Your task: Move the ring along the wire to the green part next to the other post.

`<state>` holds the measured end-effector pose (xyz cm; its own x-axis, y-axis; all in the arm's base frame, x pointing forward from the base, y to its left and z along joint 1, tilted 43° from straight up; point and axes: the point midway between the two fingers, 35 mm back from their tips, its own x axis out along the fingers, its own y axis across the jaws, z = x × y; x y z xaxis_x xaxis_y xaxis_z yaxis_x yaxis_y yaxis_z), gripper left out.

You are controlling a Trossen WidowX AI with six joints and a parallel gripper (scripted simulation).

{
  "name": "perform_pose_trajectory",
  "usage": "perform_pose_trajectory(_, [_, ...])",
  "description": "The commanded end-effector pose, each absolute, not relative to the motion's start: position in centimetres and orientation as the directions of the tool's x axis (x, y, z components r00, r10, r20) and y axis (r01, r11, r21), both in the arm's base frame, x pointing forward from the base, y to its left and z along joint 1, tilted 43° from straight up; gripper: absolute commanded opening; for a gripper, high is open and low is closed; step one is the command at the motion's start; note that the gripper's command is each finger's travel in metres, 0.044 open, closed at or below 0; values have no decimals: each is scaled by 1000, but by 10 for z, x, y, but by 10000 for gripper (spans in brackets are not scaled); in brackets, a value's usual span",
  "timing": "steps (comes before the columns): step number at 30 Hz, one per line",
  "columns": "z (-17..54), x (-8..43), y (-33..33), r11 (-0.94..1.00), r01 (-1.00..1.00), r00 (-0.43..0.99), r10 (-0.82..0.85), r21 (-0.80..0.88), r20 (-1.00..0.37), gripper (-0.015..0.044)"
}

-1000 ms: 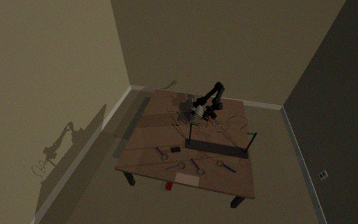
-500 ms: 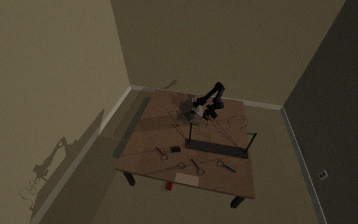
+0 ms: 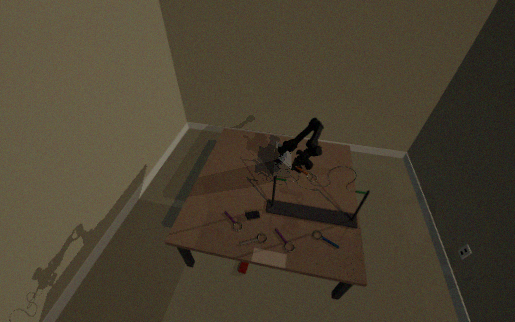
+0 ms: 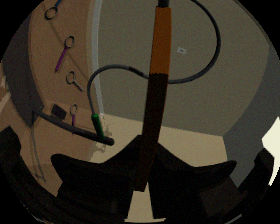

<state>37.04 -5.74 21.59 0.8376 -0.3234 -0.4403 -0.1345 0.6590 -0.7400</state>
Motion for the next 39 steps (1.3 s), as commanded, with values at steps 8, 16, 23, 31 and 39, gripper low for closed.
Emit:
perform_pose_trajectory(8, [211,371,-49,793,-119,841,-240,-597,-486,-150])
perform_pose_trajectory(16, [204,371,-40,887,-110,841,-158,-449,-518,-150])
perform_pose_trajectory(23, [199,371,-30,947,-102,842,-81,-304,-534,-150])
perform_pose_trajectory(31, [195,371,-19,985,-94,843,1,-145,-537,-150])
perform_pose_trajectory(39, [194,371,-6,996,-85,846,92,36,-525,-150])
